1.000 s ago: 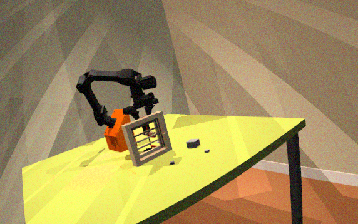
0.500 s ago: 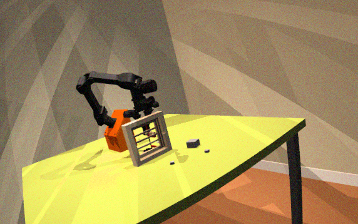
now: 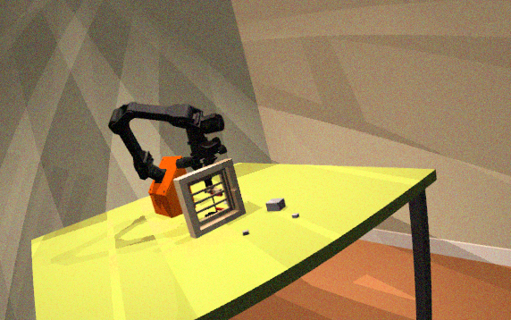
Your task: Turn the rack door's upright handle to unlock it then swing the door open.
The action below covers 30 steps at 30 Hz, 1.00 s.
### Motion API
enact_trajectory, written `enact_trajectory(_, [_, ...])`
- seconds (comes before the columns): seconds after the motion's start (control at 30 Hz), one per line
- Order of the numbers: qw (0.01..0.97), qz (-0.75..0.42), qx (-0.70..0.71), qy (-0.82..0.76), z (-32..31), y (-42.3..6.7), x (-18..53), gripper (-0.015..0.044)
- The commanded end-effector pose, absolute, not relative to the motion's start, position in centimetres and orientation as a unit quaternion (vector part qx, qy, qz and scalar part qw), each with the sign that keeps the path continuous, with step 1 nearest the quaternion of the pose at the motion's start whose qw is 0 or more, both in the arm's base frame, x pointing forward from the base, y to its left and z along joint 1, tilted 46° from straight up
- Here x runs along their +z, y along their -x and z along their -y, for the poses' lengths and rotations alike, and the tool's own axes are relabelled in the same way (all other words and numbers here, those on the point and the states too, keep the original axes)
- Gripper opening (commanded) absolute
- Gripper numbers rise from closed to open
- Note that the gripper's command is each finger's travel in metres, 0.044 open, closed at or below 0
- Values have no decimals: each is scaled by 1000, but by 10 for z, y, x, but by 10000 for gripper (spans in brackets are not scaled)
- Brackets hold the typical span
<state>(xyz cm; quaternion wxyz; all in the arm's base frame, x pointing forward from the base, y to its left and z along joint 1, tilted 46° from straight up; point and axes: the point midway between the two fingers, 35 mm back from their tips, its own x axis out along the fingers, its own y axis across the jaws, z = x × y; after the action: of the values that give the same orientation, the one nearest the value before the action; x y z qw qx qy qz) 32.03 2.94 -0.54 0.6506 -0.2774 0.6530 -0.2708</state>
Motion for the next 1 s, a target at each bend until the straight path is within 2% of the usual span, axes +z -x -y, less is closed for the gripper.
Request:
enact_trajectory(0.0, [649, -654, -270, 280, -29, -320, -6, 14])
enact_trajectory(0.1, [645, -658, -259, 290, -29, -320, -6, 14])
enact_trajectory(0.4, [567, -698, -111, 422, -29, -320, -6, 14])
enact_trajectory(0.97, [346, -683, 183, 616, -29, -320, -6, 14])
